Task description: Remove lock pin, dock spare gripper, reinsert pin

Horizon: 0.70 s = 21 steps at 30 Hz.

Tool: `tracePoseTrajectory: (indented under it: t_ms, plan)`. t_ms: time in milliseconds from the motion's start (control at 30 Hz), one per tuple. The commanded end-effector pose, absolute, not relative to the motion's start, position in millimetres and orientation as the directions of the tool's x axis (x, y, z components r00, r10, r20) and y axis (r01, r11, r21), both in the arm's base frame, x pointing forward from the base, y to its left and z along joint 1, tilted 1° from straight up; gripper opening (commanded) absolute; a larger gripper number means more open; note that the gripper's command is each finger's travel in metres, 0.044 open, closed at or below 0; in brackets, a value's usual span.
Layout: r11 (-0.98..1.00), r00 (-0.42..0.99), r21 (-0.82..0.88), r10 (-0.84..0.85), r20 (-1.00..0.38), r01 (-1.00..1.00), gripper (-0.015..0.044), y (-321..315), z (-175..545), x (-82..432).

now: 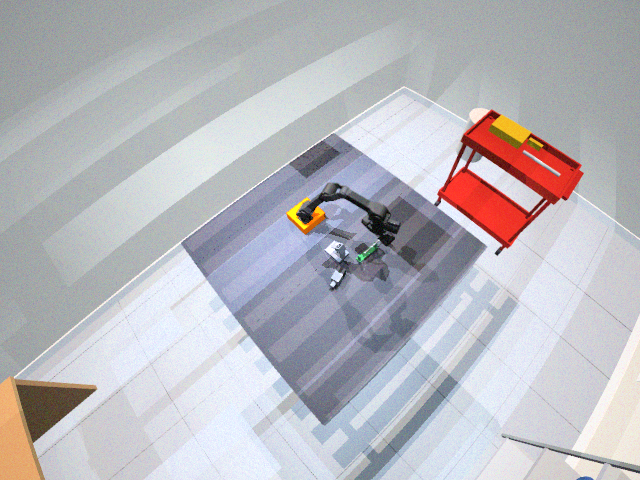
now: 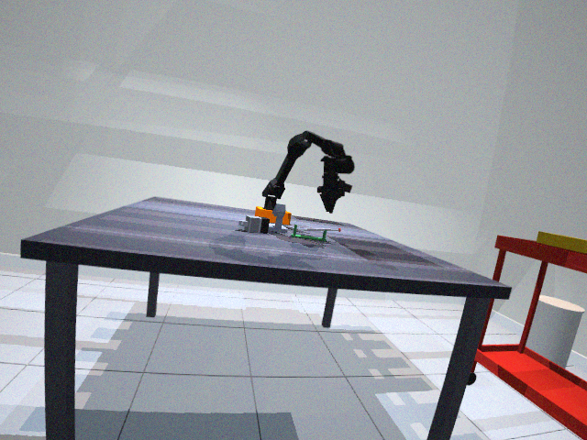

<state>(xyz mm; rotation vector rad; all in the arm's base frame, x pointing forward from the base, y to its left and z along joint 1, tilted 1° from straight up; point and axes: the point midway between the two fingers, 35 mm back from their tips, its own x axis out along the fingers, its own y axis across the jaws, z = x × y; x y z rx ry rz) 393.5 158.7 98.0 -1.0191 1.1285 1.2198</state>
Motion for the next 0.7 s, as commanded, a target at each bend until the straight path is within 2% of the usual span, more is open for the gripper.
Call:
tracePoseTrajectory:
  t_ms: [0, 267, 533, 667]
  plan:
    - [0.1, 0.025, -0.011, 0.142, -0.989, -0.995, 0.018, 129, 127, 394]
    - [0.1, 0.025, -0.011, 0.142, -0.989, -0.995, 0.018, 129, 125, 394]
    - [0.1, 0.025, -0.011, 0.142, -0.989, -0.995, 0.018, 128, 62, 394]
    - [0.1, 0.025, -0.011, 0.142, -0.989, -0.995, 0.018, 128, 56, 393]
